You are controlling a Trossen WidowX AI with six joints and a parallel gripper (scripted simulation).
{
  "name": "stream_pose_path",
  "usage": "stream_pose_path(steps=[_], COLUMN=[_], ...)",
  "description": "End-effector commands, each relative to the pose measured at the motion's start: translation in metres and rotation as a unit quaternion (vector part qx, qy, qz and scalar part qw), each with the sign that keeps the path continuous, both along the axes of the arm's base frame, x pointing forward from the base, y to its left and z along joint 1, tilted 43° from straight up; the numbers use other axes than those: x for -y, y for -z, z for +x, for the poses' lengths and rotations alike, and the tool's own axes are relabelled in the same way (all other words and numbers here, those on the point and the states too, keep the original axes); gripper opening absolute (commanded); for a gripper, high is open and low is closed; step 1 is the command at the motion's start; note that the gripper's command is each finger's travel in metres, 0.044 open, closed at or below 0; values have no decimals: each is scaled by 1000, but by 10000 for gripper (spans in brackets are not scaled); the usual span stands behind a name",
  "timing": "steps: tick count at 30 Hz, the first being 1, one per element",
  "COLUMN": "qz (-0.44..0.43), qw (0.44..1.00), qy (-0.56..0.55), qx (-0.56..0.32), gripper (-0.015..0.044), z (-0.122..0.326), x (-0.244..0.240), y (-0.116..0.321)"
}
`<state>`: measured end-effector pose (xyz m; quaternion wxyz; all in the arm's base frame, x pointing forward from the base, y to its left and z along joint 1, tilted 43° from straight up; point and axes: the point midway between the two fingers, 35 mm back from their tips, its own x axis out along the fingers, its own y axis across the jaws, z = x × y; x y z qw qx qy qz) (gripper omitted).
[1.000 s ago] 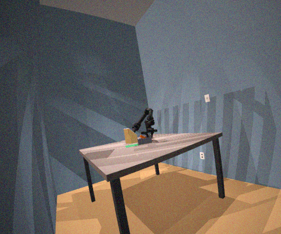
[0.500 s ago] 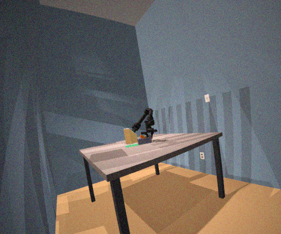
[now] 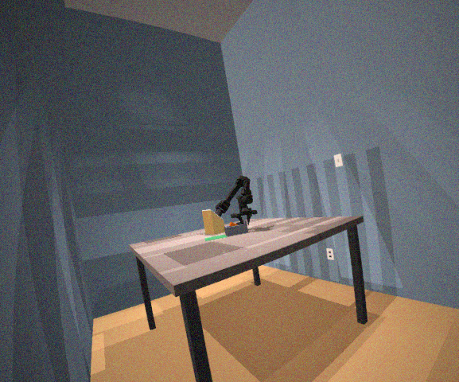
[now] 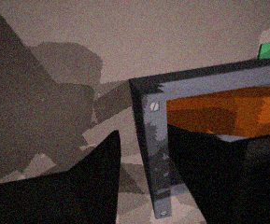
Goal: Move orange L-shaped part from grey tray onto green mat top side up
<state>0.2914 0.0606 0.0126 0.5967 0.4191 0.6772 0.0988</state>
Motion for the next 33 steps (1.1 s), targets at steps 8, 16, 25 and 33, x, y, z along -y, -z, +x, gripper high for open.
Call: stream_pose_path(steps=[8,16,25,33], qz=[-6,-5,-5,-5], qw=[1000,1000,1000,1000], qy=[-1,7,7,7], qx=[5,5,5,5], gripper=[180,180,180,180], z=[-9,-8,-8,-8], x=[72,74,74,74], y=[-63,-62,-62,-62])
